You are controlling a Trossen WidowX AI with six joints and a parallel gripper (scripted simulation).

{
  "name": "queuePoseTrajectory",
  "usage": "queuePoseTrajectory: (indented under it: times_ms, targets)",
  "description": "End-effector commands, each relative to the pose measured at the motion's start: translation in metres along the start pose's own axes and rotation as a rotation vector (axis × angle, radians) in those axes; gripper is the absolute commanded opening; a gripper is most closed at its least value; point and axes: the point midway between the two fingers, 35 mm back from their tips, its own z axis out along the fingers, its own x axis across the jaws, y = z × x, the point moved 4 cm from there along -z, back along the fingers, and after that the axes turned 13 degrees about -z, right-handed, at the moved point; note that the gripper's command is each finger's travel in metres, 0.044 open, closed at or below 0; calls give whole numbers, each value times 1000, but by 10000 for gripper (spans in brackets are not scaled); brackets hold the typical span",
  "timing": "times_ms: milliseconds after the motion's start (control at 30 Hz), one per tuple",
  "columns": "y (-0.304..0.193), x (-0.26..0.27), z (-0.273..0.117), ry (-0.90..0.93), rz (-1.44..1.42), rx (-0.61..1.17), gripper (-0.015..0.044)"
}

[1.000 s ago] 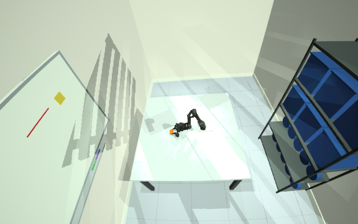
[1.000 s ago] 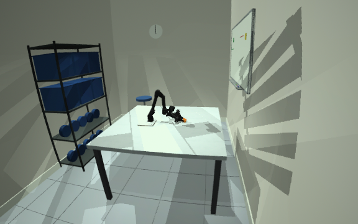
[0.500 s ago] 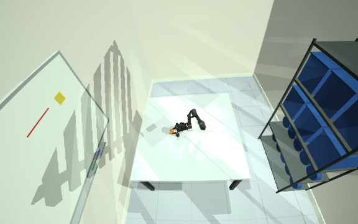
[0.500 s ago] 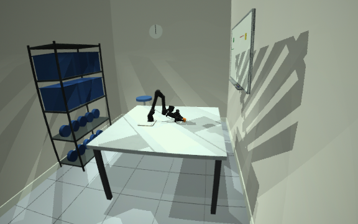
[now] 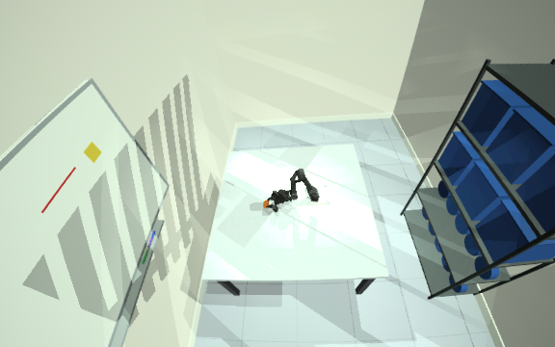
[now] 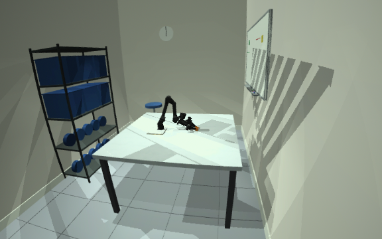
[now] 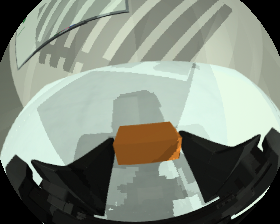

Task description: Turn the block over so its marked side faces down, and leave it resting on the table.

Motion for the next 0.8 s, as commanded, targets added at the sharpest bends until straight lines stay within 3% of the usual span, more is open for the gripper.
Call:
queuePoseTrajectory:
  times_ms: [0, 67, 767]
  targets:
    - [0, 0, 0, -5, -4, 0, 394]
    - [0, 0, 0, -5, -4, 0, 440]
    - [0, 0, 0, -5, -4, 0, 440]
